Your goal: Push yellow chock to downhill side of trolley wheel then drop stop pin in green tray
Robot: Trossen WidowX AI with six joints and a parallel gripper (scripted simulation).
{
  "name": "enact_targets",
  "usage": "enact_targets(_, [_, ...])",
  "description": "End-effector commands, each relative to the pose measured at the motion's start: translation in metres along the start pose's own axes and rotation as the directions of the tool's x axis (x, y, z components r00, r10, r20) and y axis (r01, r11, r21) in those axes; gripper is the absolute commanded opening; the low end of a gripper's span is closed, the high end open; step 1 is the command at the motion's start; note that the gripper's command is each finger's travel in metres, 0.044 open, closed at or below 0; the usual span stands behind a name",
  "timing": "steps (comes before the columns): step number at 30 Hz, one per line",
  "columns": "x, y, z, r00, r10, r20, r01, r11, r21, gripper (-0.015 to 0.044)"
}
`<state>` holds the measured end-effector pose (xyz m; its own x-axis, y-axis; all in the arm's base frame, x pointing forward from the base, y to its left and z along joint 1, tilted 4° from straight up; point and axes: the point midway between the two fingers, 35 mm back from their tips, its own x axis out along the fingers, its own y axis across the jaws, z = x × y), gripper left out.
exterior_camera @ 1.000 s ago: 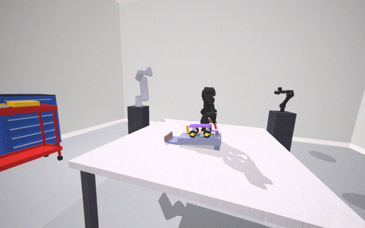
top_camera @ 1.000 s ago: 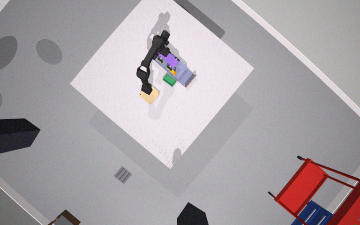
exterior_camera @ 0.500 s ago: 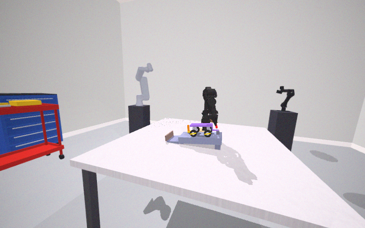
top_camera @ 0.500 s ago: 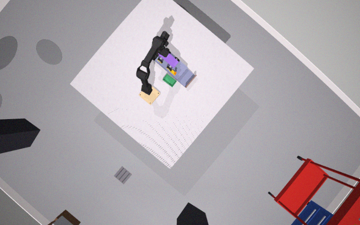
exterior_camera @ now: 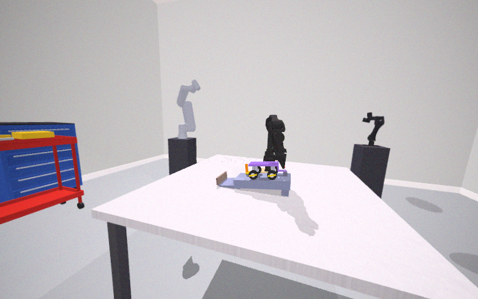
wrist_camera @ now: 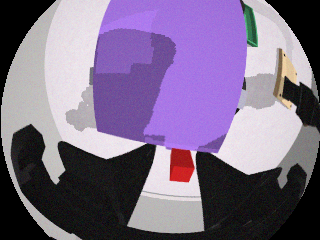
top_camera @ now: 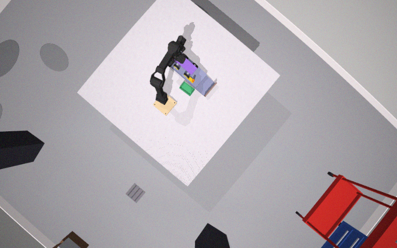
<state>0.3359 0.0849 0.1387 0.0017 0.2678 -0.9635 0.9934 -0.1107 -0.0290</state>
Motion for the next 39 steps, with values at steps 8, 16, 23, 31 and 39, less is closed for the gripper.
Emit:
enact_targets(8, [0.004, -0.001, 0.0, 1.0, -0.002, 0.0, 0.002, 1.0, 0.0, 0.0078])
enact_targets(16, [0.004, -0.001, 0.0, 1.0, -0.002, 0.0, 0.002, 1.0, 0.0, 0.0025])
enact_targets(23, [-0.001, -0.002, -0.001, 1.0, -0.003, -0.004, 0.003, 1.0, 0.004, 0.0])
enact_targets(31, [-0.004, -0.003, -0.001, 1.0, -0.003, -0.005, 0.003, 1.0, 0.004, 0.0])
enact_targets(39, [-0.005, -0.003, -0.001, 1.0, -0.003, -0.005, 0.003, 1.0, 0.004, 0.0])
